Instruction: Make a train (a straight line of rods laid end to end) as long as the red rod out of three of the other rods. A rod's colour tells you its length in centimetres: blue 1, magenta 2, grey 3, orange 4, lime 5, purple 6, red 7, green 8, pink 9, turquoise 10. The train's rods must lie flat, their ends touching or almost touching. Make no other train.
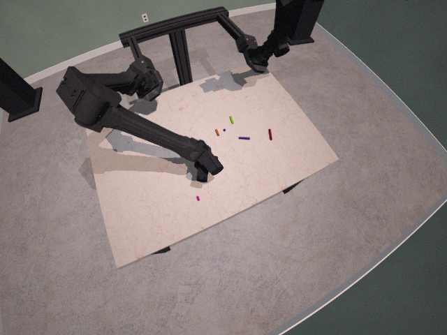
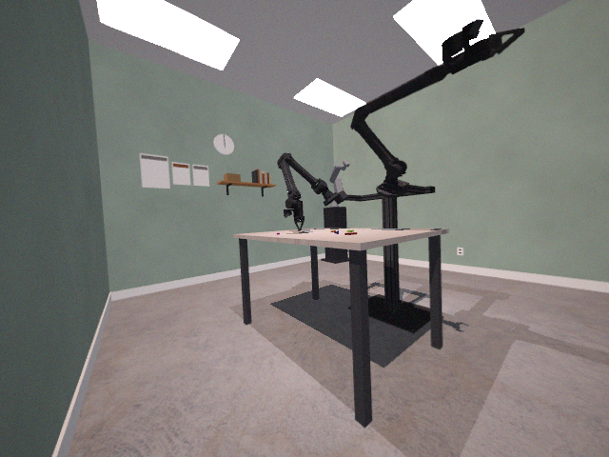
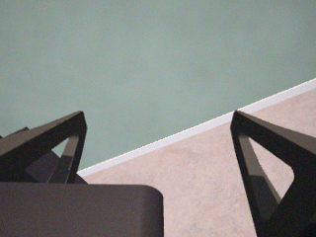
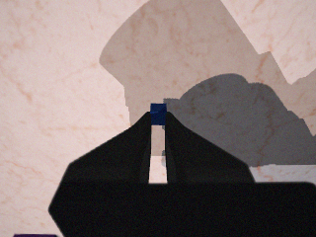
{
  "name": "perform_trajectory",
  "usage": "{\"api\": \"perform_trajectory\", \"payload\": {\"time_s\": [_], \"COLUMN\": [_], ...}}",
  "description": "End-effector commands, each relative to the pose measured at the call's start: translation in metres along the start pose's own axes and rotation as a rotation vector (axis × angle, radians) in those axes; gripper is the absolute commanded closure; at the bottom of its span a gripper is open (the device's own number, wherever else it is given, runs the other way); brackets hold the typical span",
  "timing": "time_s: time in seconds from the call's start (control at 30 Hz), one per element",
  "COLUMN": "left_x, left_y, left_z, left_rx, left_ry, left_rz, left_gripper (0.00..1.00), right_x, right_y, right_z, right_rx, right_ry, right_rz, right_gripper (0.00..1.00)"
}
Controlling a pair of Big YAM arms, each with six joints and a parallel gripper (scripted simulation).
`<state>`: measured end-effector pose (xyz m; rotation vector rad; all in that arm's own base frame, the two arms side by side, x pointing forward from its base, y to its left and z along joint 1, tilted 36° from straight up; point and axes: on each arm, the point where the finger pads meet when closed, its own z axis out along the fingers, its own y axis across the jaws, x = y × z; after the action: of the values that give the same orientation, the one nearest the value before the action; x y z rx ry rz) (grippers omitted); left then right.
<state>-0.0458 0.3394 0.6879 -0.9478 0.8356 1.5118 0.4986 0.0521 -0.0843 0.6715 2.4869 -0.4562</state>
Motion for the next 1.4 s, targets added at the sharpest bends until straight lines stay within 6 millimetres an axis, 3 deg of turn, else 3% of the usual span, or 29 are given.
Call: {"api": "perform_trajectory", "payload": {"time_s": [0.0, 1.37], "left_x": [-0.0001, -0.0001], "left_y": [0.0046, 0.0046], "left_z": [-0.0029, -0.0029], "left_rx": [-0.012, -0.012], "left_ry": [0.007, 0.007], "left_rz": [-0.004, -0.004], "left_gripper": [0.00, 0.00], "right_x": [0.0010, 0.0038], "right_y": [-0.0034, -0.0092], "right_z": [0.0104, 0.0115], "right_rx": [0.013, 0.016], "right_ry": [0.012, 0.016], "right_rz": [-0.011, -0.044], "right_gripper": [0.96, 0.96]}}
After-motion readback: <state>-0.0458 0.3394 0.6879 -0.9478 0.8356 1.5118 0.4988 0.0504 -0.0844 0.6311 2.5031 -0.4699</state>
